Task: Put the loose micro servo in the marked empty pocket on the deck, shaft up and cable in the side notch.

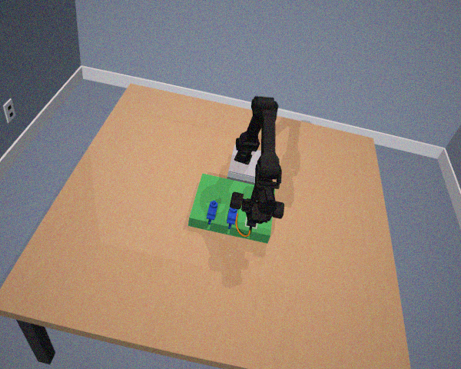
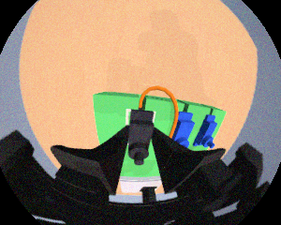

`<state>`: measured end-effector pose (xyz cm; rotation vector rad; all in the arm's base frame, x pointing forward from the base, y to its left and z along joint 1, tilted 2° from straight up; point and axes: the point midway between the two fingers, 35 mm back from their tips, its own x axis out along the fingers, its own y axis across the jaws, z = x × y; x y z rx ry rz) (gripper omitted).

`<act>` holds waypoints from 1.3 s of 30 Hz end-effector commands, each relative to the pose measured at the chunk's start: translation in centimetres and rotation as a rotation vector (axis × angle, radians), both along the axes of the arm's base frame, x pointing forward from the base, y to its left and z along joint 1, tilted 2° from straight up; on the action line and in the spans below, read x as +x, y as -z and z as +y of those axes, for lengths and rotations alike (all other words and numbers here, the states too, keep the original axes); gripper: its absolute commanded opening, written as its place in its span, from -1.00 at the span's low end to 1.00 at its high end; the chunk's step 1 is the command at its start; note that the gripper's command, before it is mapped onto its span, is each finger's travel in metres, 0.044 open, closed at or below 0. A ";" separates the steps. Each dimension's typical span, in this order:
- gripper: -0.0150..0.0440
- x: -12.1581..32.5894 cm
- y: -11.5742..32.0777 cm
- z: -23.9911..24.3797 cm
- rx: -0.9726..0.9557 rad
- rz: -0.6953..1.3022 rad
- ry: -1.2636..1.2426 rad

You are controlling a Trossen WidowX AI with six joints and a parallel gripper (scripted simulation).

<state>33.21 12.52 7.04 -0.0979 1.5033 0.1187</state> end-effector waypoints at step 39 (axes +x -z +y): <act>0.59 -2.9 -3.8 -0.2 0.002 -0.003 -0.001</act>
